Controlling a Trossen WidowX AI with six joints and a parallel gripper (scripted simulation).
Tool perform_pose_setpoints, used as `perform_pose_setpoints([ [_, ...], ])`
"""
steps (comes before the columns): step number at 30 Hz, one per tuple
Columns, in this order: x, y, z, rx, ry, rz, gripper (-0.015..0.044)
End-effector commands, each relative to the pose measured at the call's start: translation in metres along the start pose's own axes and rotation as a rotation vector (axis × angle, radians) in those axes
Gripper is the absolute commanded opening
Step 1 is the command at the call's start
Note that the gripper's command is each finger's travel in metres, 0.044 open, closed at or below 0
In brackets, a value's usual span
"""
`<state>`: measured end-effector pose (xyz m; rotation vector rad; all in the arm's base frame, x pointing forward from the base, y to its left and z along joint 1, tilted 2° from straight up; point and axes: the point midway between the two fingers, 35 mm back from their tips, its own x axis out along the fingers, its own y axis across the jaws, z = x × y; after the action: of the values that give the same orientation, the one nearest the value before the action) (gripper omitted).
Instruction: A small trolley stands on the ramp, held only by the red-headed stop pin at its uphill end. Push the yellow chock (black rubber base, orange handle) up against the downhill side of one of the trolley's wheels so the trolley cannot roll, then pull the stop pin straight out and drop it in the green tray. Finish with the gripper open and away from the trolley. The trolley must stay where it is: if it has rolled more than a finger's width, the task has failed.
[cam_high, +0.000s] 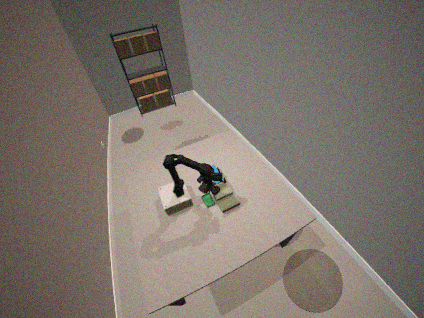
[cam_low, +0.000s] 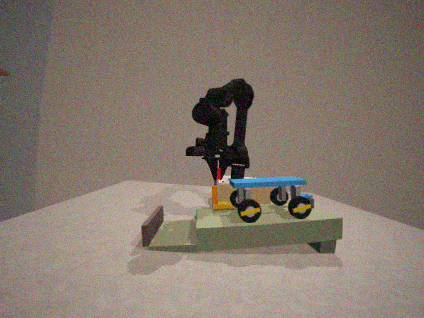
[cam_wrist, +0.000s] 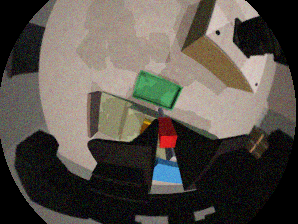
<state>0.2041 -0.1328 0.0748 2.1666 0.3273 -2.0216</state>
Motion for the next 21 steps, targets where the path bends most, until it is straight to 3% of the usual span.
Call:
perform_pose_setpoints([
  [1,-0.001,-0.001,0.0,0.102,-0.004,0.027,0.0],
  [10,-0.002,-0.002,-0.001,0.359,-0.011,0.073,0.0],
  [21,0.008,-0.006,0.01,0.364,-0.013,0.074,0.0],
])
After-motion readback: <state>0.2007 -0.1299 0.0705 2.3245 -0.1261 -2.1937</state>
